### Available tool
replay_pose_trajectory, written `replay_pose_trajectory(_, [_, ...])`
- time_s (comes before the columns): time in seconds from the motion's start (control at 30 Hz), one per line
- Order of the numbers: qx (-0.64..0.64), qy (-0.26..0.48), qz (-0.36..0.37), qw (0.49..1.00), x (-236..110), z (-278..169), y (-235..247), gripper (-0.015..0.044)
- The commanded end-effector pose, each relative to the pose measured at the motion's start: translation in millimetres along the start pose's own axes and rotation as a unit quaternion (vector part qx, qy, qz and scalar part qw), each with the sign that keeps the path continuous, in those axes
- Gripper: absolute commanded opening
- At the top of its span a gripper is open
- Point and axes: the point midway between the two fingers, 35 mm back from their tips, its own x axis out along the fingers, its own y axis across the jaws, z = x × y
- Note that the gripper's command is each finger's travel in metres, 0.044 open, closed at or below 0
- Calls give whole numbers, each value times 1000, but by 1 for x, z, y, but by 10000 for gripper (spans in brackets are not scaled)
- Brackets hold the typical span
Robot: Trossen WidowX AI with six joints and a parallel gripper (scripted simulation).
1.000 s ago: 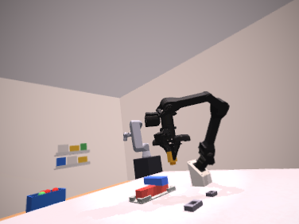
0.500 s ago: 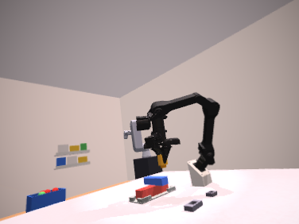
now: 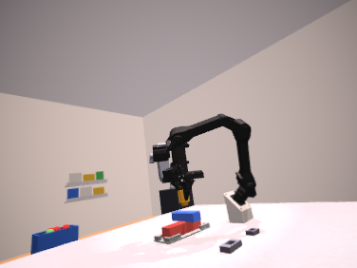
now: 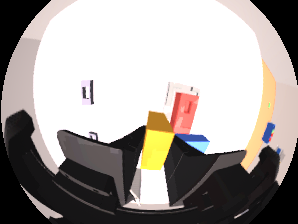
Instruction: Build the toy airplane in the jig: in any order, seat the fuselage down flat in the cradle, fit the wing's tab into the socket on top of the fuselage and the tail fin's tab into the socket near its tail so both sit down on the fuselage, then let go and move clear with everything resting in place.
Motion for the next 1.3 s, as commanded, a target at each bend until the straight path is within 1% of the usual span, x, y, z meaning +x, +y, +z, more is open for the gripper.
replay_pose_trajectory(0.0, [-4, -1, -2, 1000, 3, 4, -11, 0])
replay_pose_trajectory(0.83, [-22, 5, 3, 1000, 35, 20, -78, 0])
replay_pose_trajectory(0.9, [-22, 5, 3, 1000, 35, 20, -77, 52])
replay_pose_trajectory(0.93, [-22, 5, 3, 1000, 34, 20, -77, 65])
replay_pose_trajectory(1.27, [-22, 5, 3, 1000, 35, 20, -78, 65])
